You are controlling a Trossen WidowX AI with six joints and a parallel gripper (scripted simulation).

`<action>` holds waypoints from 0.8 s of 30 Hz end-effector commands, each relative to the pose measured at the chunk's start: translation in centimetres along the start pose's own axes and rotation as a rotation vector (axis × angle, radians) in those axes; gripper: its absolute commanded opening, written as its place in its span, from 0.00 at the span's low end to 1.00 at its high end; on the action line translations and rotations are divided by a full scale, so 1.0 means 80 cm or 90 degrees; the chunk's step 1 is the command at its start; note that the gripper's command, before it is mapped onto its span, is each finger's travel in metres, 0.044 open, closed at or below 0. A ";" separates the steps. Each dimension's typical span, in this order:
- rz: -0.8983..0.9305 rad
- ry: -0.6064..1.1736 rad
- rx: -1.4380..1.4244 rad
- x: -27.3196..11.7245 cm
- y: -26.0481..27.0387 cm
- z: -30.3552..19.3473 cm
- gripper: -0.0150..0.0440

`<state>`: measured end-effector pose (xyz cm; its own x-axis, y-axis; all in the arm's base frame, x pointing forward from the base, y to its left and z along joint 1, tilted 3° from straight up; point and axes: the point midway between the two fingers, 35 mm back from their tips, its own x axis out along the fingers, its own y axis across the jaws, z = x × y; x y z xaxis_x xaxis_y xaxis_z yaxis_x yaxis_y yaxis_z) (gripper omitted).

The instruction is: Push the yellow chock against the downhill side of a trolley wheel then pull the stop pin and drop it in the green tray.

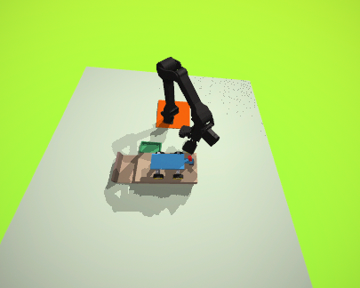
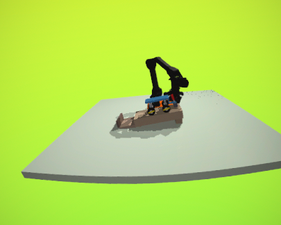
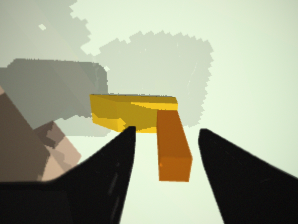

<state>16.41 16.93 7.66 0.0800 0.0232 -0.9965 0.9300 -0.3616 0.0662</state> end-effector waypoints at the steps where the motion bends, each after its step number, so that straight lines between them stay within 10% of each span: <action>1: -0.004 -0.002 -0.002 0.009 -0.001 0.000 0.58; 9: -0.001 -0.002 0.000 0.006 0.000 0.001 0.35; 24: -0.004 -0.002 -0.002 -0.025 -0.001 0.004 0.25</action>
<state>16.10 16.59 8.36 0.0644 0.0069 -0.9979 0.9311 -0.3602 0.0576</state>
